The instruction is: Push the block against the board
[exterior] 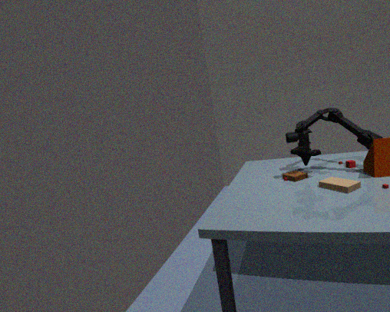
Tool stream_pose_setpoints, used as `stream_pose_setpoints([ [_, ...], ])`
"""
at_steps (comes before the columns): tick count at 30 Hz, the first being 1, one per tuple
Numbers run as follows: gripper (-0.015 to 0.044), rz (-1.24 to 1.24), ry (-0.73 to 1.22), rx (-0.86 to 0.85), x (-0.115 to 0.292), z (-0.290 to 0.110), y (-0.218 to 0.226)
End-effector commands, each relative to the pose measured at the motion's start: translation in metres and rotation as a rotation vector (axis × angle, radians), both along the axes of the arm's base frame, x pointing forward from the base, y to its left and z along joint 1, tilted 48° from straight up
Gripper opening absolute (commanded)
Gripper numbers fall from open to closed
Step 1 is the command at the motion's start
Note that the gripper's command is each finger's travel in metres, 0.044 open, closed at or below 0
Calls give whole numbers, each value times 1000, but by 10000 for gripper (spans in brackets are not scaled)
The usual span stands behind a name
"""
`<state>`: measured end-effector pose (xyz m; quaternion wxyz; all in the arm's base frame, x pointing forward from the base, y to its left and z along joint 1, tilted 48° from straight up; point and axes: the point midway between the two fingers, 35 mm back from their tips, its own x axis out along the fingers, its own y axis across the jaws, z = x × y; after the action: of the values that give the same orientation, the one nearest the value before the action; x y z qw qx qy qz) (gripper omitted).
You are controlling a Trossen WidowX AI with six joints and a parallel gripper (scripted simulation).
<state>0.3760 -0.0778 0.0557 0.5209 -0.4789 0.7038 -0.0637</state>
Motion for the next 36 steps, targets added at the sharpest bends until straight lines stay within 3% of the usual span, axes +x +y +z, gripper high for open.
stream_pose_setpoints([
  [1, 0, -11, -5, 4, 0, 5, 1],
  [6, 0, 52, 45, 13, 2, -8, 16],
  [18, 0, 308, 298, 84, -6, -77, 100],
  [36, 0, 688, 683, 87, -63, -173, 204],
])
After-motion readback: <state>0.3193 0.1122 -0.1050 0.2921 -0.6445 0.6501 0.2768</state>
